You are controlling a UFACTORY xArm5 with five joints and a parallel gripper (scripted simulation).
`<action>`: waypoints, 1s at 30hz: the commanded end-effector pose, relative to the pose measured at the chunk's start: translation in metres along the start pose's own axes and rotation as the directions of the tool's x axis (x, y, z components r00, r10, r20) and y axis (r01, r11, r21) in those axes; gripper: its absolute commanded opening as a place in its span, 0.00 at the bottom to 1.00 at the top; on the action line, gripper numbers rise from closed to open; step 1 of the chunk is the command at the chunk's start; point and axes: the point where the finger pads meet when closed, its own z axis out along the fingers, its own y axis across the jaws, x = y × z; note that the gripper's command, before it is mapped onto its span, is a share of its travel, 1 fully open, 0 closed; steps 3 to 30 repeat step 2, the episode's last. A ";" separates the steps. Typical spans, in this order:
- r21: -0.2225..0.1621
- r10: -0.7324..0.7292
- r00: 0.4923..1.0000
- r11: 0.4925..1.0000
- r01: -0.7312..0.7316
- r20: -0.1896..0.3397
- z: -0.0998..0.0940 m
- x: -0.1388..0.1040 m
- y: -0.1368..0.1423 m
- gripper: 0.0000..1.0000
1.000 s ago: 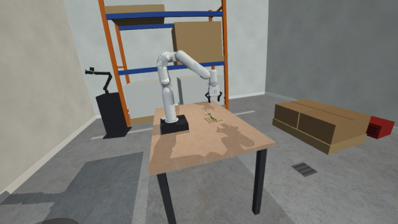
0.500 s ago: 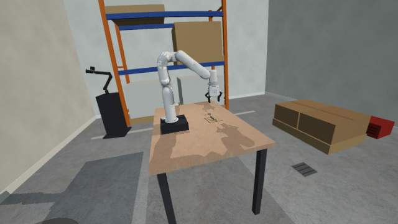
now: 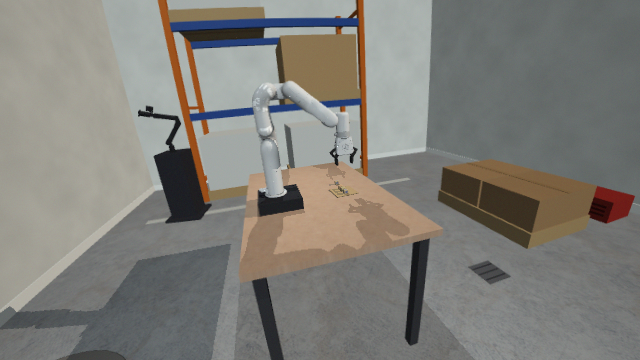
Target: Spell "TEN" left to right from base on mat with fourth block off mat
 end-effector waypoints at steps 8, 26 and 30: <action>-0.004 0.000 1.000 1.000 0.000 0.000 -0.001 0.000 0.001 1.00; -0.004 0.000 1.000 1.000 0.000 0.000 -0.001 0.000 0.001 1.00; -0.004 0.000 1.000 1.000 0.000 0.000 -0.001 0.000 0.001 1.00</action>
